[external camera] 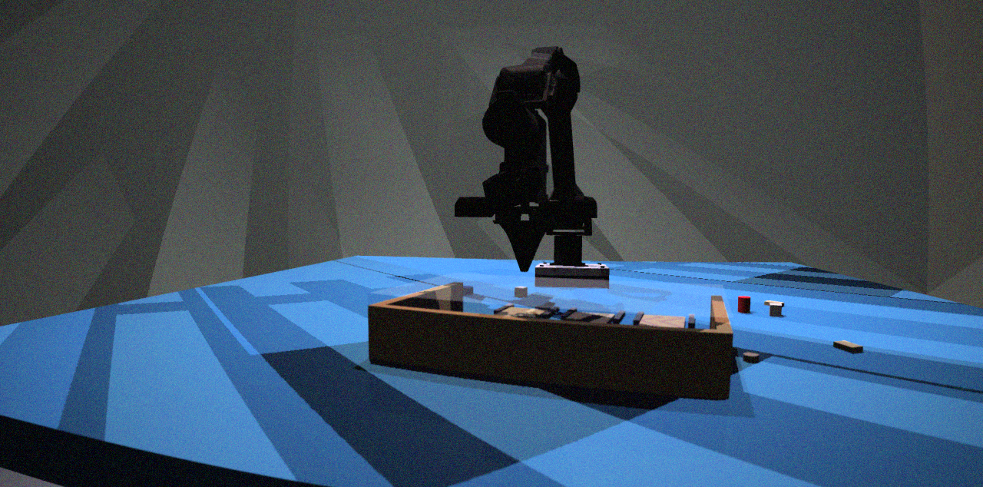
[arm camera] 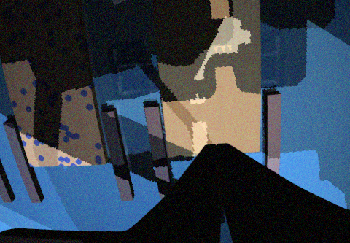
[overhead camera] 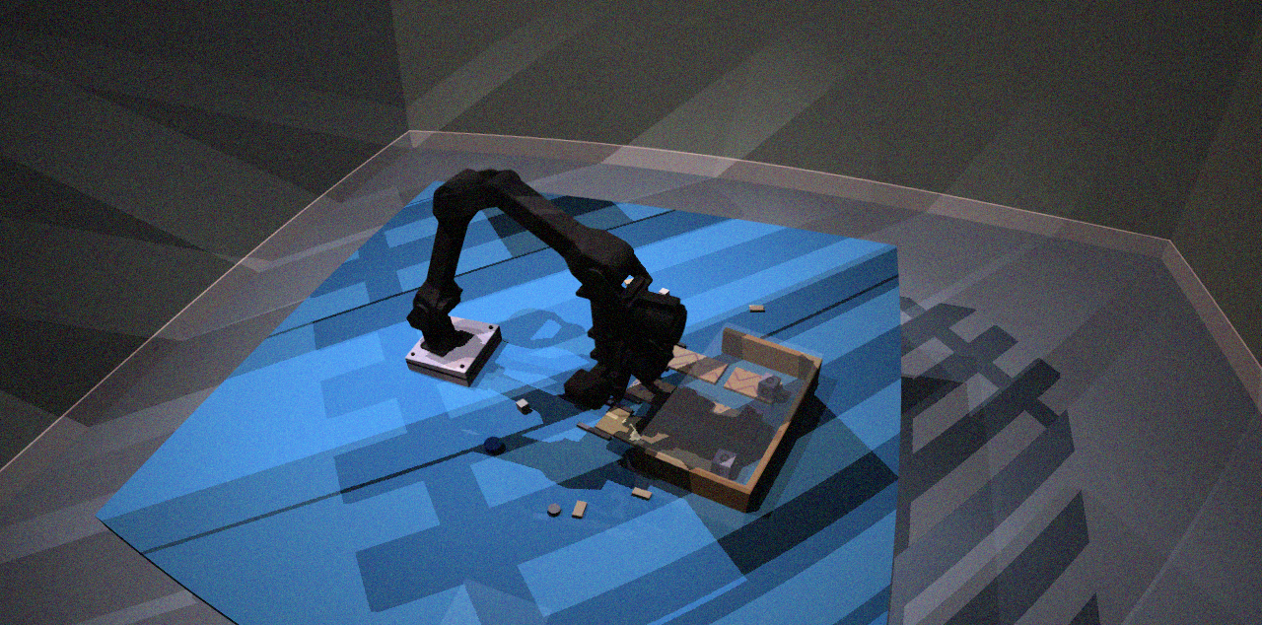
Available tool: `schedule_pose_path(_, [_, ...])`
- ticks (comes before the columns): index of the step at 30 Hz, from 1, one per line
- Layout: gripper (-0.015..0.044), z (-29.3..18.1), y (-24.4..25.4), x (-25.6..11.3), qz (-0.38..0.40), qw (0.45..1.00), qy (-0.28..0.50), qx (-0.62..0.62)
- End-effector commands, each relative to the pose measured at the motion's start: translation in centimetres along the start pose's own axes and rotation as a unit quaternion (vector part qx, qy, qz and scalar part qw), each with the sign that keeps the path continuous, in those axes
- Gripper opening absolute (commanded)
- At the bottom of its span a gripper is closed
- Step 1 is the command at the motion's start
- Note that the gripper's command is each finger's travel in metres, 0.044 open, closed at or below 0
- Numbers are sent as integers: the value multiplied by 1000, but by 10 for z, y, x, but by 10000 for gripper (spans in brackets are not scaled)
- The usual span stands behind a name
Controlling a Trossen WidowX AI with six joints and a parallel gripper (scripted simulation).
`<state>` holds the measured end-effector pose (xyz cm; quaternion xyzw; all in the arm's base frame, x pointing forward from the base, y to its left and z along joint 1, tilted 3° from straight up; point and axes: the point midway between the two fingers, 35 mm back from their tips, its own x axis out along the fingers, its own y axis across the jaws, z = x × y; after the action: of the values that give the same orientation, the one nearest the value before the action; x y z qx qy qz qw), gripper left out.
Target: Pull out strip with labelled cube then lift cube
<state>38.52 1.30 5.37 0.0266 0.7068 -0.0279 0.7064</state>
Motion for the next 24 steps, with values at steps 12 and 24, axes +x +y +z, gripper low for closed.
schedule_pose_path(12, [0, -3, -2, 30, -3, 1000, 8, 2])
schedule_pose_path(24, [0, -3, -3, 50, -3, 1000, 8, 2])
